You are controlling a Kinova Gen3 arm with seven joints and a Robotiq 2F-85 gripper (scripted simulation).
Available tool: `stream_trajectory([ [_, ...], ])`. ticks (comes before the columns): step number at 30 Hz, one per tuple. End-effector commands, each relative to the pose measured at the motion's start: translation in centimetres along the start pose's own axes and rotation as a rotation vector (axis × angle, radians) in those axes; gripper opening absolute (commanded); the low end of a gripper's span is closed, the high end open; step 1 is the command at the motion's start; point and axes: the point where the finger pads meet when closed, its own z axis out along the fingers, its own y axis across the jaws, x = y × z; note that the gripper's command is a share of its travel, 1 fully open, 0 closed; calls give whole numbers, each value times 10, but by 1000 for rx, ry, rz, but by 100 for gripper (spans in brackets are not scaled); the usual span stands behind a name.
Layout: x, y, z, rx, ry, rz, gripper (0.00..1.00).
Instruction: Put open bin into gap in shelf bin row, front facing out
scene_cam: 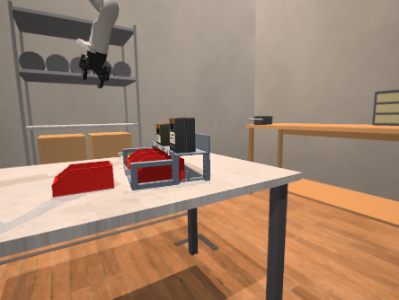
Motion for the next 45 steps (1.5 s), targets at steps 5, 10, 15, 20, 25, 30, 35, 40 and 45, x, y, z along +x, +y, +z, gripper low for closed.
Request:
stream_trajectory([
  [5,0,0,-1,0,-2,-1,100],
  [10,0,0,-1,0,-2,-1,100],
  [15,0,0,-1,0,-2,-1,100],
  [20,0,0,-1,0,-2,-1,100],
  [25,0,0,-1,0,-2,-1,100],
  [30,0,0,-1,0,-2,-1,100],
  [35,0,0,-1,0,-2,-1,100],
  [40,16,-33,-15,154,-115,82,100],
  [45,21,-41,-19,193,-143,102,100],
])
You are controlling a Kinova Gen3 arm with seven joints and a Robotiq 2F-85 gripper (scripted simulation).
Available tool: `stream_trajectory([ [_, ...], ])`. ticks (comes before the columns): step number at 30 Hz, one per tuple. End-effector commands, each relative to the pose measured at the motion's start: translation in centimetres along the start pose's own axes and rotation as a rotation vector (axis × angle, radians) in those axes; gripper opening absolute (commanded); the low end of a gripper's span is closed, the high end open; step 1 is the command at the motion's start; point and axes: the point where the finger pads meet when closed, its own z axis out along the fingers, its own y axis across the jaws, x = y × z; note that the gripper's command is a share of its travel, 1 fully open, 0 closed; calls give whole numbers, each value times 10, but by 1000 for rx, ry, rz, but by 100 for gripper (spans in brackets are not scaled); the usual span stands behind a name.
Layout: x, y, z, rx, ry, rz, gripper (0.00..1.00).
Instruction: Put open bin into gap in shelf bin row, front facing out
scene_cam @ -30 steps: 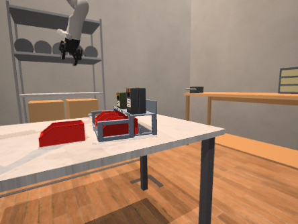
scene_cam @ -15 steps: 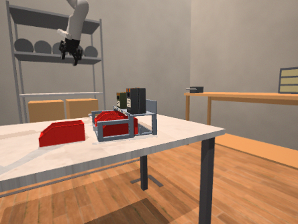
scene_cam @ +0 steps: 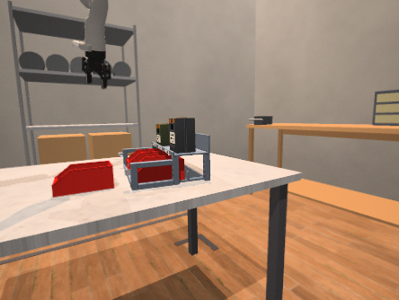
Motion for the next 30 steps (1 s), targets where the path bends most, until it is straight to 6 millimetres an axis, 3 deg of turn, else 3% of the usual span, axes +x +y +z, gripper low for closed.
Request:
stream_trajectory([
  [1,1,1,-9,26,-30,3,100],
  [8,1,1,-9,26,-30,3,100],
  [13,16,-46,-21,212,-166,111,100],
  [25,16,-46,-21,212,-166,111,100],
  [30,31,-93,-34,401,-304,215,100],
])
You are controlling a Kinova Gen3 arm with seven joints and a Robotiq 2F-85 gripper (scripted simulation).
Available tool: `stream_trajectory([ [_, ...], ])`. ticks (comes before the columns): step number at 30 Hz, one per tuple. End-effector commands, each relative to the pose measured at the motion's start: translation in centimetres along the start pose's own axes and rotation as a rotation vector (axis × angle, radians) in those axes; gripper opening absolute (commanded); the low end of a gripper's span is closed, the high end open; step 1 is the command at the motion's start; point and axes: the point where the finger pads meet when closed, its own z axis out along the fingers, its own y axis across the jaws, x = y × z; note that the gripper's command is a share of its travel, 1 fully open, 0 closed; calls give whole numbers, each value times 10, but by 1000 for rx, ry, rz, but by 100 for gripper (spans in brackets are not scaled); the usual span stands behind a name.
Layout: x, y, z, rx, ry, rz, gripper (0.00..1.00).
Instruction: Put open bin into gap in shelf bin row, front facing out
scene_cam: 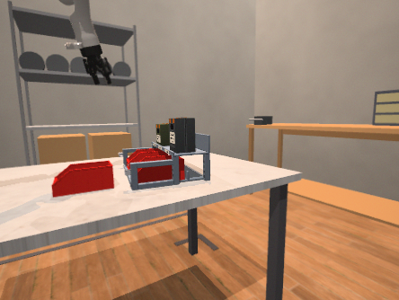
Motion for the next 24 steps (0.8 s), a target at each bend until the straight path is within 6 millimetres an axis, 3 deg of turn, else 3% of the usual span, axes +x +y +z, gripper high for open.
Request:
stream_trajectory([
  [1,6,-34,-5,147,-104,74,100],
  [12,6,-34,-5,147,-104,74,100],
  [17,11,-85,-9,319,-240,164,100],
  [24,11,-85,-9,319,-240,164,100],
])
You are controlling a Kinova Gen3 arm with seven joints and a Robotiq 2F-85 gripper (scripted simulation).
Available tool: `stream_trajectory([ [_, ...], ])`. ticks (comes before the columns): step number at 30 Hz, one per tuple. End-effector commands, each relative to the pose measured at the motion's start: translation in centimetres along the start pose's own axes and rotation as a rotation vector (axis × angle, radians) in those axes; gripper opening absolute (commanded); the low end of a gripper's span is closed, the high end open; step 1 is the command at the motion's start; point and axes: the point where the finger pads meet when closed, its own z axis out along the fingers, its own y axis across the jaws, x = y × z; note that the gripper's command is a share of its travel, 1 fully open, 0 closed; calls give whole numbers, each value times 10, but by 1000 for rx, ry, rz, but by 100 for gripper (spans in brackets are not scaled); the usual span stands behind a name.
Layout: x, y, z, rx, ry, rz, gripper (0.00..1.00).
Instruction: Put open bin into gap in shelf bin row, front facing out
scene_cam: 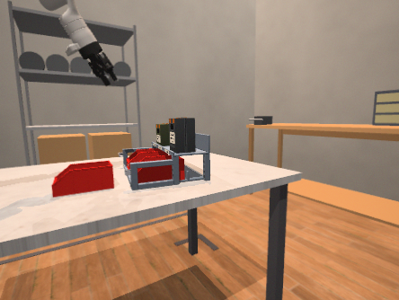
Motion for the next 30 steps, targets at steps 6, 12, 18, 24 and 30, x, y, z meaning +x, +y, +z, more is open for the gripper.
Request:
stream_trajectory([
  [6,0,-14,1,67,-59,30,100],
  [12,8,-45,7,173,-132,76,100],
  [18,8,-45,7,173,-132,76,100],
  [24,7,-42,6,172,-132,81,100],
  [30,8,-35,6,173,-132,76,100],
])
